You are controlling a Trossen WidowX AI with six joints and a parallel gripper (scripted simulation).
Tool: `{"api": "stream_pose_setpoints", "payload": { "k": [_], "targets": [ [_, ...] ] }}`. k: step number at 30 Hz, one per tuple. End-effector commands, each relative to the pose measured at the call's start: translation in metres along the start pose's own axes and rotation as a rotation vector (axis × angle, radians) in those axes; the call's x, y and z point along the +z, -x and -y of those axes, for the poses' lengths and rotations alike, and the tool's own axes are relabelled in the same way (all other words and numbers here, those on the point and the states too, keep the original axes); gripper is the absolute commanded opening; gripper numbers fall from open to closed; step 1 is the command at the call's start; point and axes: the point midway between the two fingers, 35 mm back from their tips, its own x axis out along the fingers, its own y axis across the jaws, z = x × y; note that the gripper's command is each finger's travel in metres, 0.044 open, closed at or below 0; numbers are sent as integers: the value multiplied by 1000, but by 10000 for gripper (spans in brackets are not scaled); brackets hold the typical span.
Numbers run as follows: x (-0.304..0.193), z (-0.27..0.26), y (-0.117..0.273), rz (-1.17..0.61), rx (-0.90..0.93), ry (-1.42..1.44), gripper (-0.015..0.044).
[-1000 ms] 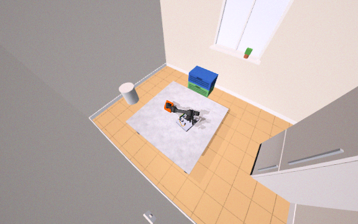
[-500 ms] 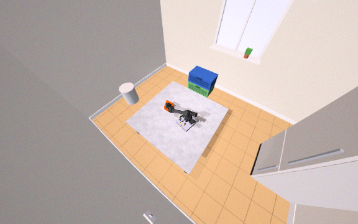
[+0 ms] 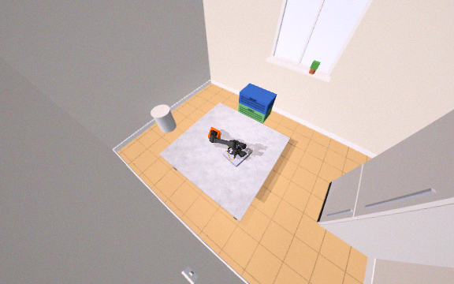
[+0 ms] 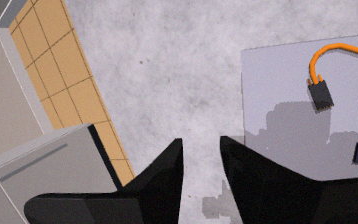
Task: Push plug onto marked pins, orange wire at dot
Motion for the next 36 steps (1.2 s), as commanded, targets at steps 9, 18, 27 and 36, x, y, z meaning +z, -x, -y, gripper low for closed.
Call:
{"api": "stream_pose_setpoints", "payload": {
  "k": [9, 18, 27, 36],
  "targets": [
    [11, 3, 10, -111, 65, 82, 115],
    [20, 4, 20, -181, 138, 145, 115],
    [29, 6, 30, -236, 227, 212, 115],
    [38, 9, 41, -275, 330, 279, 115]
  ]
}}
